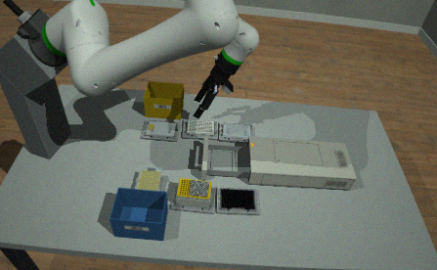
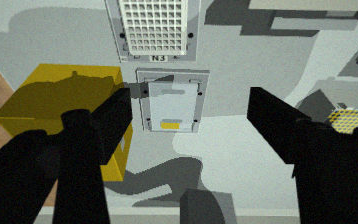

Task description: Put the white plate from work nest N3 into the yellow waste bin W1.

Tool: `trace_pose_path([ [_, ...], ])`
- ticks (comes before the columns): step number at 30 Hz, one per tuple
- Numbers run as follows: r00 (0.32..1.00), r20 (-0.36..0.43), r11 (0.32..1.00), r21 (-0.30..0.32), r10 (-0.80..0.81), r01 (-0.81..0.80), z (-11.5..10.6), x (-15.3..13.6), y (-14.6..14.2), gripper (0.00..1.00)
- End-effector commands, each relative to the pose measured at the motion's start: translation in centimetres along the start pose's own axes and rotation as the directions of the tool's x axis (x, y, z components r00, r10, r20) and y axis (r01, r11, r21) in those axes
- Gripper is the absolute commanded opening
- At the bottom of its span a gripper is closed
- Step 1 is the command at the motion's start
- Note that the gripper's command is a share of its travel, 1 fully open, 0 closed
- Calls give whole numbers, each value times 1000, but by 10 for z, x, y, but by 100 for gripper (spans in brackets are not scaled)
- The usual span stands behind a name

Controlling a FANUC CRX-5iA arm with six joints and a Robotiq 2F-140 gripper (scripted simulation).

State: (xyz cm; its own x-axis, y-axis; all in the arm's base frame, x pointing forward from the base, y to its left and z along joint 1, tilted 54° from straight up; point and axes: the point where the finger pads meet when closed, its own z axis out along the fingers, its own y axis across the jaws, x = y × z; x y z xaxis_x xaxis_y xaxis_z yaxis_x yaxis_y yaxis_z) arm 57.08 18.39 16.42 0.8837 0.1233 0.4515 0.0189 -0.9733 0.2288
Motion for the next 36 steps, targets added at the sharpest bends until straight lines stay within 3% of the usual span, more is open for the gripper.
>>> trace_pose_path([
  [1,1000,-1,1000,0,0,0,1,3,-4,70],
  [12,1000,-1,1000,0,0,0,12,21,-41,70],
  [36,1000,-1,1000,0,0,0,27,28,-41,70],
])
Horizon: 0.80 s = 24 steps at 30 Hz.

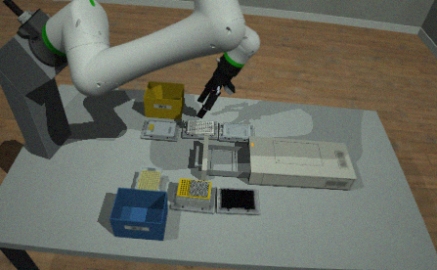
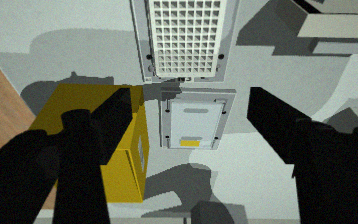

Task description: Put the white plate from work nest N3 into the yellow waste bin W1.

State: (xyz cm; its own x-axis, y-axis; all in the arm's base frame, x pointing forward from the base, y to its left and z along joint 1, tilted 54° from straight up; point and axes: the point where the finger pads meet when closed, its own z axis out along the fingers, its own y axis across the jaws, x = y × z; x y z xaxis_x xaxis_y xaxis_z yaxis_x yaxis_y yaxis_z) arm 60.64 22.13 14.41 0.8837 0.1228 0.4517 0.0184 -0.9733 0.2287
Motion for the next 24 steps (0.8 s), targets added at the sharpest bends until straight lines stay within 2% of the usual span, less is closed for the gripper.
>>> trace_pose_path([
  [1,1000,-1,1000,1,0,0,2,1,0,70],
  [24,1000,-1,1000,1,0,0,27,13,0,70],
])
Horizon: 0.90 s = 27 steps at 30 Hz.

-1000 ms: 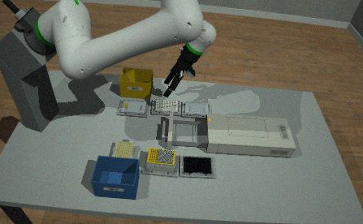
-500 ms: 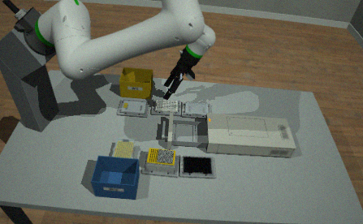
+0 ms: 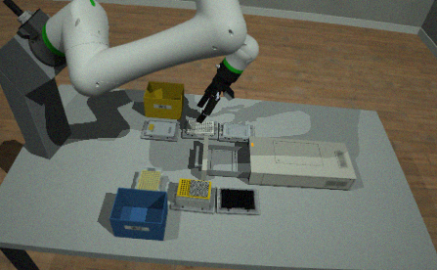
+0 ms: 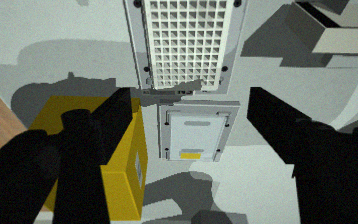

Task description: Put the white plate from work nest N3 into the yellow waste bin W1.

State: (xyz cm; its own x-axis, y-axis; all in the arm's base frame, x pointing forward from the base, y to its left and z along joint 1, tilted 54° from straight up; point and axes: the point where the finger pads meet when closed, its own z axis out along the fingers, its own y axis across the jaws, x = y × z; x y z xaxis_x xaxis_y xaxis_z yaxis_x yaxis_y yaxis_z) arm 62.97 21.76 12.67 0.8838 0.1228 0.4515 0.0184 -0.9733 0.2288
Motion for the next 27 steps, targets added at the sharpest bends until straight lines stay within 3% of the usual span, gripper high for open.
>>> trace_pose_path([
  [1,1000,-1,1000,1,0,0,2,2,0,70],
  [27,1000,-1,1000,1,0,0,28,14,0,70],
])
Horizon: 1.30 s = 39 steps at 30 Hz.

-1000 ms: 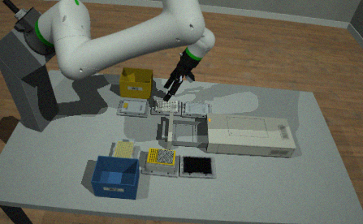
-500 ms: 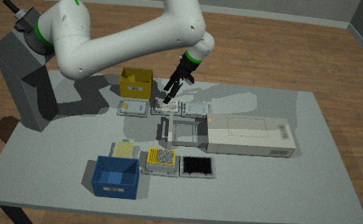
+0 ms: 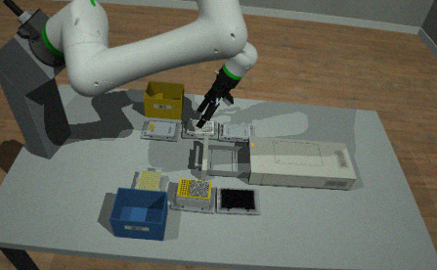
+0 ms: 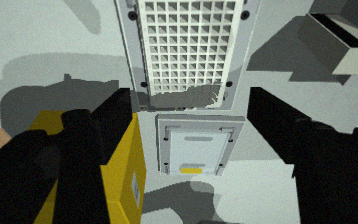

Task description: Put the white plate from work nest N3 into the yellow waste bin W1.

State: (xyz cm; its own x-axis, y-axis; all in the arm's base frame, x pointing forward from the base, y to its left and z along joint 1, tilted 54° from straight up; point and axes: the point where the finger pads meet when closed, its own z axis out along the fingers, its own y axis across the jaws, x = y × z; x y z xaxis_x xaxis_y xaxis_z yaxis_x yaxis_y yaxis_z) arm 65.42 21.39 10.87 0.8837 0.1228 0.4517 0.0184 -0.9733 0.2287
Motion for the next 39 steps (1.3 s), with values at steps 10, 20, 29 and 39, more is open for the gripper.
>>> trace_pose_path([
  [10,1000,-1,1000,1,0,0,13,7,0,70],
  [20,1000,-1,1000,1,0,0,22,11,0,70],
  [29,1000,-1,1000,1,0,0,30,15,0,70],
  [39,1000,-1,1000,1,0,0,39,19,0,70],
])
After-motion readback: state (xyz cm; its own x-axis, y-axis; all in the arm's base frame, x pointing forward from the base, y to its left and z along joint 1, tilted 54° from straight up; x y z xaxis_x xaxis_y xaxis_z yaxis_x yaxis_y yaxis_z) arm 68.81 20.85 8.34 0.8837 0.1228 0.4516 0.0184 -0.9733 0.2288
